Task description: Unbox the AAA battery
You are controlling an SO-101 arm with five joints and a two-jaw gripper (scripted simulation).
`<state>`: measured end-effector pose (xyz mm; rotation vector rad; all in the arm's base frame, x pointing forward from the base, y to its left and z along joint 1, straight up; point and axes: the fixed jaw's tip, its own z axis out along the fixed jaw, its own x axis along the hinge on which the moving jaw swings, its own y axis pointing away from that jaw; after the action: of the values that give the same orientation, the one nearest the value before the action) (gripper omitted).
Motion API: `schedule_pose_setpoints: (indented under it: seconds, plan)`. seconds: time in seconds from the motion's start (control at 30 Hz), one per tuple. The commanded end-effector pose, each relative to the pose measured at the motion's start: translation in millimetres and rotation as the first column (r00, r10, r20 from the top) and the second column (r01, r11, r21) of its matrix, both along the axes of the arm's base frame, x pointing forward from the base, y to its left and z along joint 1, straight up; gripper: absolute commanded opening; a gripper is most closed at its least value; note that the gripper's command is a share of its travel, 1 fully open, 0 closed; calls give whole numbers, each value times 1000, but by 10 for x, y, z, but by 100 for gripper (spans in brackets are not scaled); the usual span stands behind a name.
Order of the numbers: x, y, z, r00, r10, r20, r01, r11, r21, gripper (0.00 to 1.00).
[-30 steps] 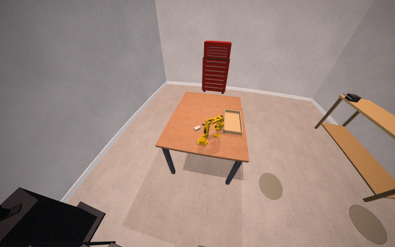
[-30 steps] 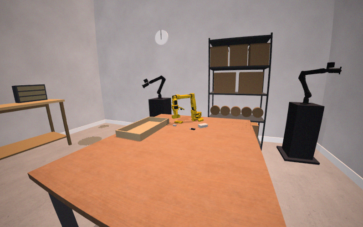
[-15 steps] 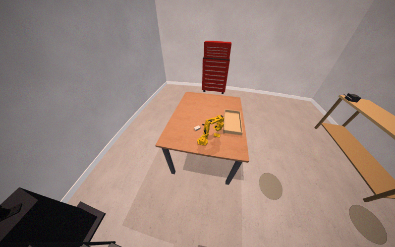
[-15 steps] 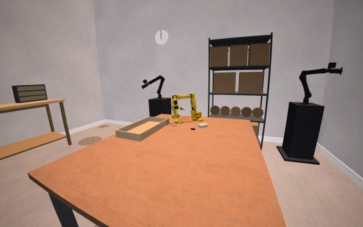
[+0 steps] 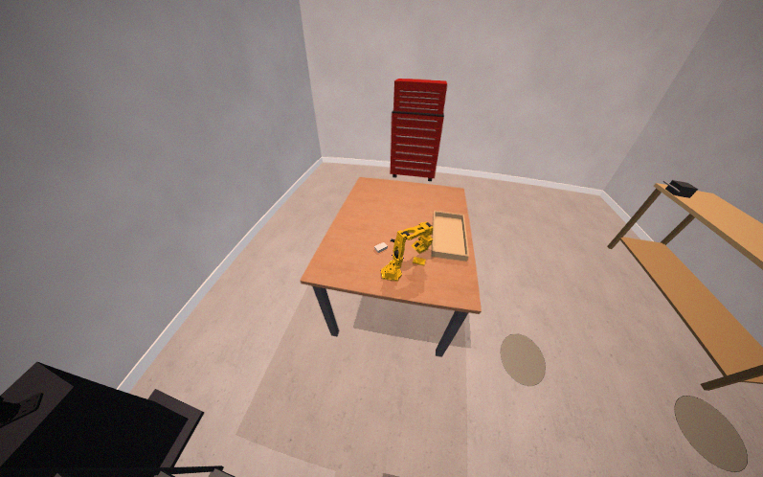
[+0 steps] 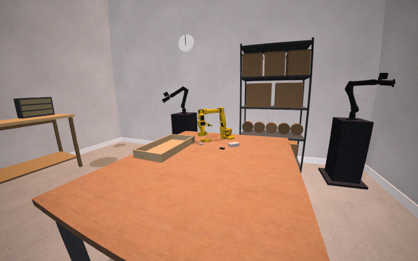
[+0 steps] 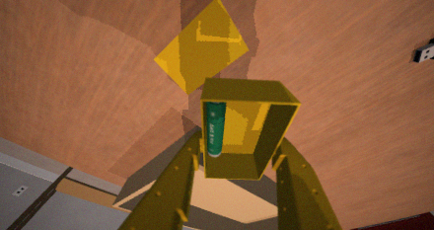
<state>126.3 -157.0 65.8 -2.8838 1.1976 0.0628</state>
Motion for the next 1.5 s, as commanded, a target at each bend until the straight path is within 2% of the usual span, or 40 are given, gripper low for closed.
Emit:
schedule_pose_setpoints:
  seconds: [0.0, 0.63, 1.1, 1.47]
  plan:
    - [37, -69, 76, 999, 3, 39, -1, 999, -43, 22]
    - [130, -178, 86, 995, 7, 97, 3, 994, -111, 22]
    - [258, -326, 119, 984, 20, 176, 16, 979, -203, 22]
    - [410, -503, 194, 962, 46, 269, 42, 949, -312, 22]
